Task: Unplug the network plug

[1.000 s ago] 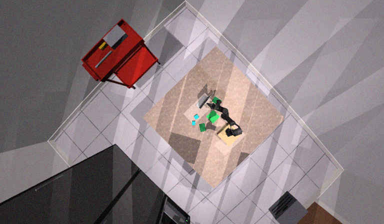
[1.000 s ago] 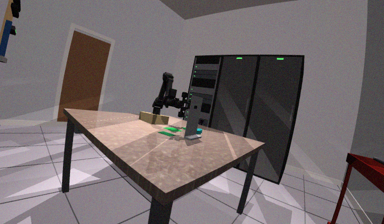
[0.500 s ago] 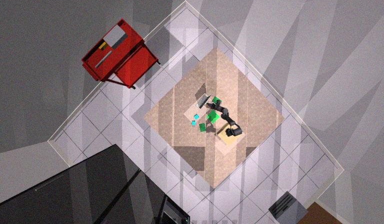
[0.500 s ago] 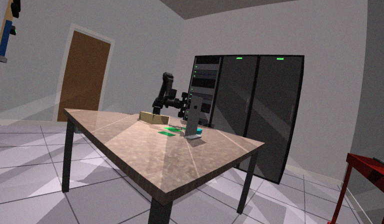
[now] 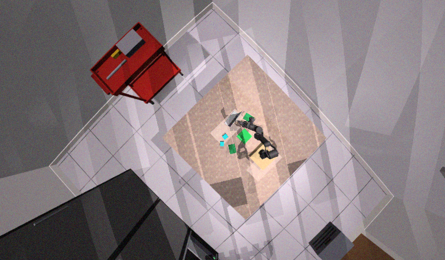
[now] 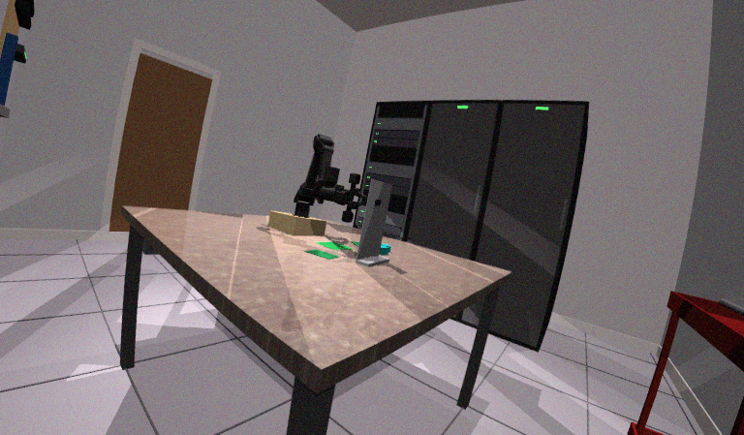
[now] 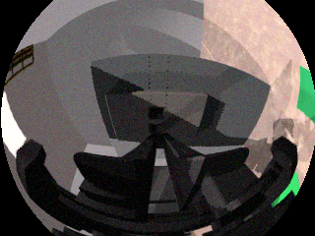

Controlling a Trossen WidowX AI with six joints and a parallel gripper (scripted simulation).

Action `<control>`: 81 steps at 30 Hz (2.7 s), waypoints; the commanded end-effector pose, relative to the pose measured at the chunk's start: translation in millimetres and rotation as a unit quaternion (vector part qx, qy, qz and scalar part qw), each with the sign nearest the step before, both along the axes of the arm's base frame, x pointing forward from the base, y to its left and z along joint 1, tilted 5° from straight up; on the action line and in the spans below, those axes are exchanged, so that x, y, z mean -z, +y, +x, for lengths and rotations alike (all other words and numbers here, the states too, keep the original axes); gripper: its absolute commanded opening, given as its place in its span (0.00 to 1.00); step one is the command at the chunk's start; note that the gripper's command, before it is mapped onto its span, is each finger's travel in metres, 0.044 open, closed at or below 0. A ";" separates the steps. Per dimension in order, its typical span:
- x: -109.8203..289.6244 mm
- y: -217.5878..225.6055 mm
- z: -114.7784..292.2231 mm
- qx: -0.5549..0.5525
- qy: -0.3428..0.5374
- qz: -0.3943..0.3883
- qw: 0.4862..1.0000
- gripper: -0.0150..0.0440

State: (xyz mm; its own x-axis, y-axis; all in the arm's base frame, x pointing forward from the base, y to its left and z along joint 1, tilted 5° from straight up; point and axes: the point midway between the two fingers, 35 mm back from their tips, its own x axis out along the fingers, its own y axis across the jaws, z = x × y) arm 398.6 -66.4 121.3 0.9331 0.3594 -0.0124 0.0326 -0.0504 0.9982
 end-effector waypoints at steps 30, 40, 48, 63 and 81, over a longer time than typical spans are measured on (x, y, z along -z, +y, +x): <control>-0.1 -3.8 -24.8 0.000 0.002 0.001 1.000 0.25; -0.1 -5.1 -32.0 0.000 0.002 0.001 1.000 0.25; -0.1 -6.1 -37.8 0.000 0.003 0.001 1.000 0.25; -0.1 -8.2 -48.7 0.000 0.003 0.001 1.000 0.25; -7.3 -11.3 -56.1 0.000 0.006 0.004 1.000 0.25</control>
State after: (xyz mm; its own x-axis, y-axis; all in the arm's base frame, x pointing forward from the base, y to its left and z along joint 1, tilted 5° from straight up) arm 343.1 -77.1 121.1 0.9337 0.3569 -0.0276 0.0545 -0.0653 0.9964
